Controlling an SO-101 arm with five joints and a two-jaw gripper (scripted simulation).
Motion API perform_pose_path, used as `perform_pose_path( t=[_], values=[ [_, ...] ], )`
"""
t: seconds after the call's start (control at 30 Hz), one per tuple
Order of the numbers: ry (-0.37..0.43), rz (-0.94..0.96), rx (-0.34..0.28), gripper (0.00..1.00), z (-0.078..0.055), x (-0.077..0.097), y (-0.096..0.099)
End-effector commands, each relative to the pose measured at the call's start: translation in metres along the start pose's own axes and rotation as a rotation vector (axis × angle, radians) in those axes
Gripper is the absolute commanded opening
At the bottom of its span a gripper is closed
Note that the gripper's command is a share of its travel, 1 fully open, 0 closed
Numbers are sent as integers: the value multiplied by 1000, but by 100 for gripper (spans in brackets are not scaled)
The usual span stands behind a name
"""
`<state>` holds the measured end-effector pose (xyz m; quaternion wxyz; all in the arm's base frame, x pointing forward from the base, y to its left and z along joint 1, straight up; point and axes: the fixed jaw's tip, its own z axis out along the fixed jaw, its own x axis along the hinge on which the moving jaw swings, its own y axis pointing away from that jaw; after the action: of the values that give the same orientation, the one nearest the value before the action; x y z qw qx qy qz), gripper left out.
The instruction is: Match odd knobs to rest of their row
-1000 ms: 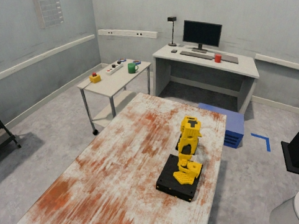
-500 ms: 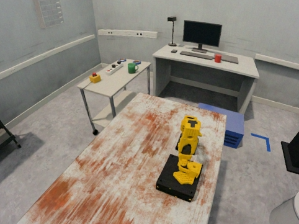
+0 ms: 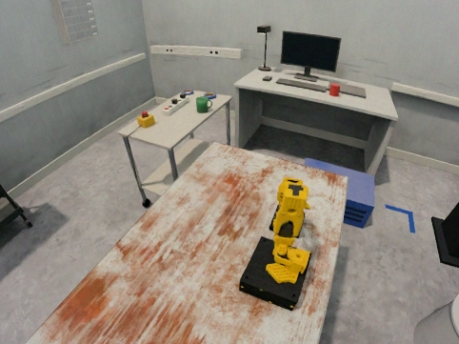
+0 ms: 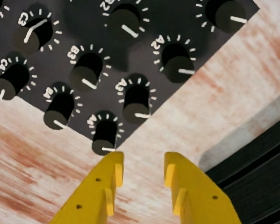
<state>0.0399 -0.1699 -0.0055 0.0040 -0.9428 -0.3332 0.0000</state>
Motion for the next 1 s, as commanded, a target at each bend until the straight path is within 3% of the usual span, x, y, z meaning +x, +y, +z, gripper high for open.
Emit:
perform_pose_path(
  t=[0.0, 0.63, 0.97],
  values=[
    [-4, -21, -10, 8, -2, -1, 2],
    [-5, -228, -9, 8, -2, 0, 1],
    [-6, -487, -8, 8, -2, 2, 0]
  ],
)
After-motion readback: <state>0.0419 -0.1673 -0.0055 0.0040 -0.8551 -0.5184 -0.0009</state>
